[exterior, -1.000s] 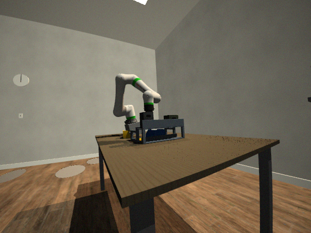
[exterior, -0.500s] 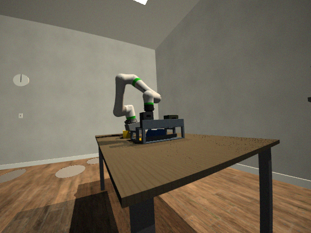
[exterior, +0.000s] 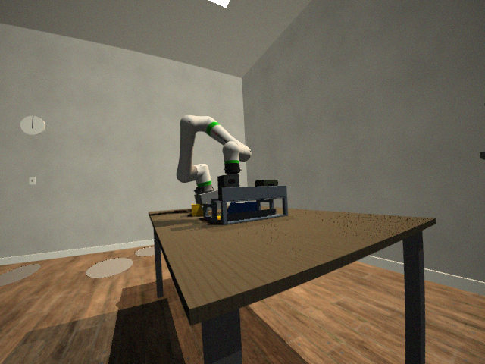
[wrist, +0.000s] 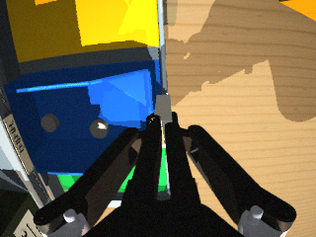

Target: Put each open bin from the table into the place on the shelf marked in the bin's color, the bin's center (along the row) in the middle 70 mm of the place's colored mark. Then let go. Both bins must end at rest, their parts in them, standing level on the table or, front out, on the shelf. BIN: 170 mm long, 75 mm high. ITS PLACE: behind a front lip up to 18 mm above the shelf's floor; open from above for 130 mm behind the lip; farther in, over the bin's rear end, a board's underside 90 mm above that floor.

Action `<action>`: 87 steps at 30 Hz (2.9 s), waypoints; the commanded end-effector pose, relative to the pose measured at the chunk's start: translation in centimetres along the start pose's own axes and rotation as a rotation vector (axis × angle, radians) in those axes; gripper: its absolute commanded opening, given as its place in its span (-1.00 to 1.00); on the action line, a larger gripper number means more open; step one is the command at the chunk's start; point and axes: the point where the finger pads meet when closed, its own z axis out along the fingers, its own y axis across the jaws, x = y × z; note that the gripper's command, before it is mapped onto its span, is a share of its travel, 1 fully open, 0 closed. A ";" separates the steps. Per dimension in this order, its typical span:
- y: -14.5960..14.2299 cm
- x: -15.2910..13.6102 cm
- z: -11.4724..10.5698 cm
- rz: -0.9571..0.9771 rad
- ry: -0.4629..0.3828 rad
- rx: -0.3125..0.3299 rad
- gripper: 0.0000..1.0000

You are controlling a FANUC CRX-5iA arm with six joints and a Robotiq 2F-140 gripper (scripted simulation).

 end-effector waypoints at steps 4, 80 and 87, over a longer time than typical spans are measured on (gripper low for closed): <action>0.0 0.0 0.0 0.000 0.000 0.000 -1.00; 2.0 0.0 -8.0 0.000 0.000 0.000 -1.00; 3.1 0.7 -8.8 -0.082 0.000 0.001 -1.00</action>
